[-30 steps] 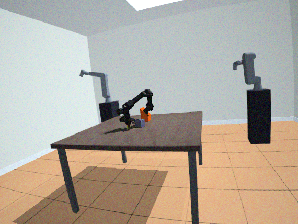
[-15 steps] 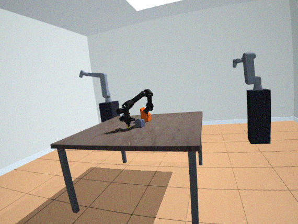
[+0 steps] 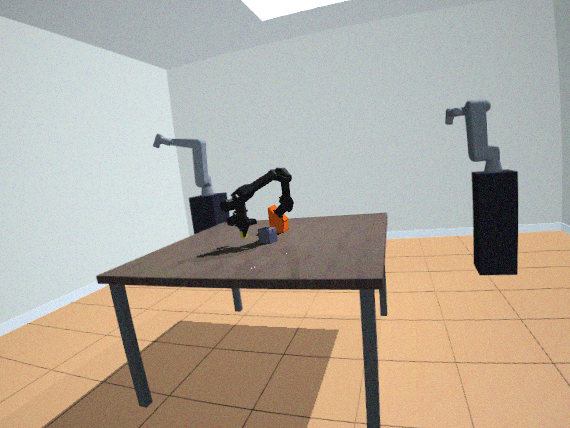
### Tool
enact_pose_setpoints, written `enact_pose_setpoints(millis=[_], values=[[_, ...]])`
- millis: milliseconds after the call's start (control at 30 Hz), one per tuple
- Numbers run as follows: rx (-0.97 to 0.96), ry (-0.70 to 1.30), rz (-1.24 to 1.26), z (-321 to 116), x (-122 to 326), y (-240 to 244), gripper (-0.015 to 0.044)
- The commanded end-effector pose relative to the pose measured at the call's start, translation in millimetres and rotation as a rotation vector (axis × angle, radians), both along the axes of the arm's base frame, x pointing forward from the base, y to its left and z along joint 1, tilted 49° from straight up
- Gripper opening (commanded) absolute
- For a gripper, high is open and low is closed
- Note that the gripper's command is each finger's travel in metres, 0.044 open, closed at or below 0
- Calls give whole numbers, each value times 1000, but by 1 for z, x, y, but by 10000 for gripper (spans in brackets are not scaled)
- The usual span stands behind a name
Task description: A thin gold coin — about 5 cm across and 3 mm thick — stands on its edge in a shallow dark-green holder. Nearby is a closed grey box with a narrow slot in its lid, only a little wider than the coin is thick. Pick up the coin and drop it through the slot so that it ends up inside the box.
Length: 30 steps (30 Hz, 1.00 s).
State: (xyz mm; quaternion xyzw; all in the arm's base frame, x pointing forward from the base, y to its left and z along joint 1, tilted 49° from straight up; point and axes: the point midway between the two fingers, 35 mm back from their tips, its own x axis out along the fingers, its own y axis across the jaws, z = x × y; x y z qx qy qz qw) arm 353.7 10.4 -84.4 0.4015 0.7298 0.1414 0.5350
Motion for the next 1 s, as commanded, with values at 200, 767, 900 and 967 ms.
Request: enact_pose_setpoints(millis=[200, 767, 900, 967], values=[[-4, -9, 5, 19, 4, -19, 0], [-13, 80, -74, 38, 4, -40, 0], [-28, 182, -167, 38, 4, -40, 0], [-35, 233, -214, 37, 3, -40, 0]])
